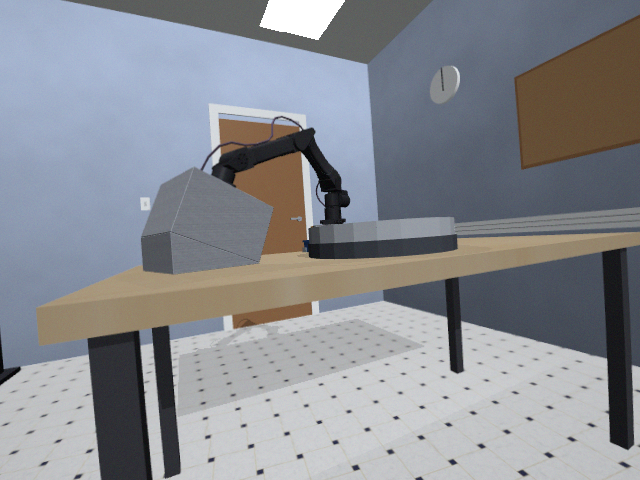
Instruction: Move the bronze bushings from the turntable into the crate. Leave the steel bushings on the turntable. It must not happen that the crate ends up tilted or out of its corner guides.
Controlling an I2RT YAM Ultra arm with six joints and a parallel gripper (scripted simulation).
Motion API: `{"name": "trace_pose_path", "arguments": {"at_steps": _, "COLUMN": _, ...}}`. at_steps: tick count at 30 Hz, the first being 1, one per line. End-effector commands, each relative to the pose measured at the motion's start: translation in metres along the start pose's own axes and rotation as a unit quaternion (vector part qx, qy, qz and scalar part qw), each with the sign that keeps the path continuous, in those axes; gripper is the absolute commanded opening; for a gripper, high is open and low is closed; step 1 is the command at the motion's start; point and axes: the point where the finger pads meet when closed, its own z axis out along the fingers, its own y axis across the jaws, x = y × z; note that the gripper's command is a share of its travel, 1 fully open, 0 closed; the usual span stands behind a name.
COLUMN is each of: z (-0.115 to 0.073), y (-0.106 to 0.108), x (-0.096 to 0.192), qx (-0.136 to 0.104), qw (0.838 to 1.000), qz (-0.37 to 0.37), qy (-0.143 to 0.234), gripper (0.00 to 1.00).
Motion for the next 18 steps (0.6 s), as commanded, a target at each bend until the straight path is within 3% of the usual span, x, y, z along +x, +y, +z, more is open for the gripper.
{"name": "trace_pose_path", "arguments": {"at_steps": 1, "z": -0.003, "y": -0.007, "x": 0.001, "qx": 0.001, "qw": 1.0, "qz": 0.005, "qy": -0.007, "gripper": 0.16}}
{"name": "trace_pose_path", "arguments": {"at_steps": 11, "z": -0.004, "y": -0.007, "x": 0.001, "qx": 0.001, "qw": 1.0, "qz": 0.005, "qy": -0.007, "gripper": 0.16}}
{"name": "trace_pose_path", "arguments": {"at_steps": 18, "z": -0.017, "y": -0.006, "x": 0.003, "qx": -0.001, "qw": 1.0, "qz": 0.005, "qy": -0.005, "gripper": 0.16}}
